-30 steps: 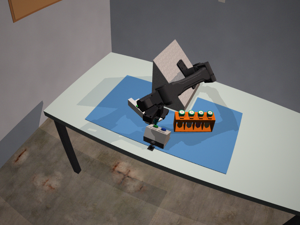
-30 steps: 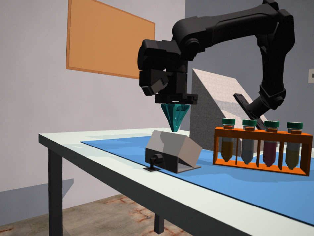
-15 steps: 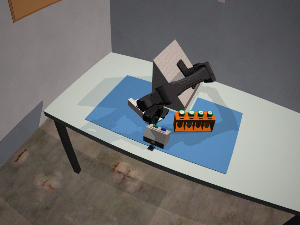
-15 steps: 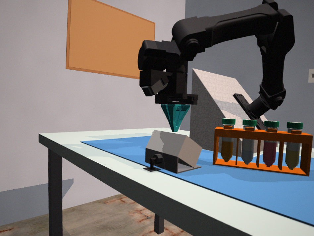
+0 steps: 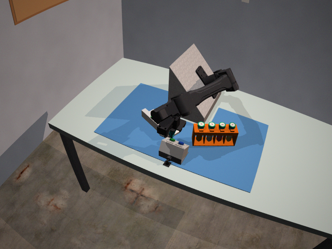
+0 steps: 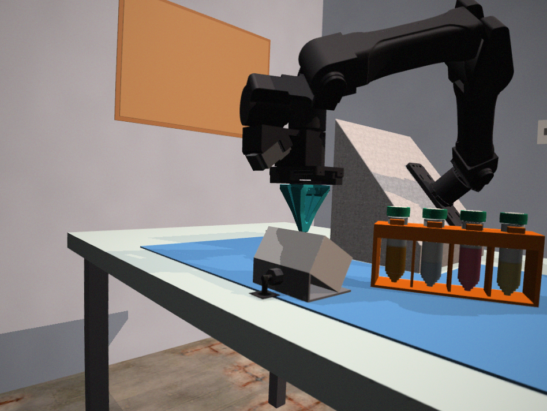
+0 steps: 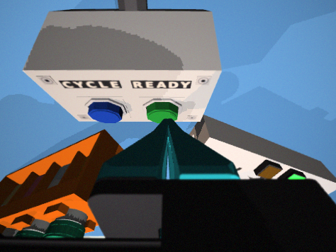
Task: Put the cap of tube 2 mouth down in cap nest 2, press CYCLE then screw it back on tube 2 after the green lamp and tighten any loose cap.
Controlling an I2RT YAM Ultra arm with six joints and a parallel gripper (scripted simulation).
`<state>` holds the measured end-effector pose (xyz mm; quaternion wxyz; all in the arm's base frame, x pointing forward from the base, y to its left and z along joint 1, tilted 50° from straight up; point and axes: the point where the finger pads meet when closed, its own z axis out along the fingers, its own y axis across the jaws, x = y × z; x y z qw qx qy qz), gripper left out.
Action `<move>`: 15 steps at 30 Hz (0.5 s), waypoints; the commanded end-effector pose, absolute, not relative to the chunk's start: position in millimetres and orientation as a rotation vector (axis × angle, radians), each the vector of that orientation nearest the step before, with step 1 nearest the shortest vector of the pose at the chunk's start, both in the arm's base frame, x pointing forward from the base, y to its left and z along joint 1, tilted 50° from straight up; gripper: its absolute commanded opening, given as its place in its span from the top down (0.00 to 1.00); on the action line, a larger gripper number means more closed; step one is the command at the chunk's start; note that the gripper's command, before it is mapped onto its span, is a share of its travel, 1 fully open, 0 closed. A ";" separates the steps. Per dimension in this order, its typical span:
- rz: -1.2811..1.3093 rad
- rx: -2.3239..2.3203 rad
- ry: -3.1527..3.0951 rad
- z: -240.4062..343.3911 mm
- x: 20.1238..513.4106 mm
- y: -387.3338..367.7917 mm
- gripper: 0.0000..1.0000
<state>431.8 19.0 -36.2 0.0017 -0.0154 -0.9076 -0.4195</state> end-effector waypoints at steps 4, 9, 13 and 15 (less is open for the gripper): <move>-1.323 -0.057 -2.874 -34.5 437.0 15.2 1.00; -1.323 -0.057 -2.874 -35.6 437.1 16.5 1.00; -1.323 -0.057 -2.874 -35.6 437.1 16.5 1.00; -1.323 -0.057 -2.874 -35.6 437.0 16.5 1.00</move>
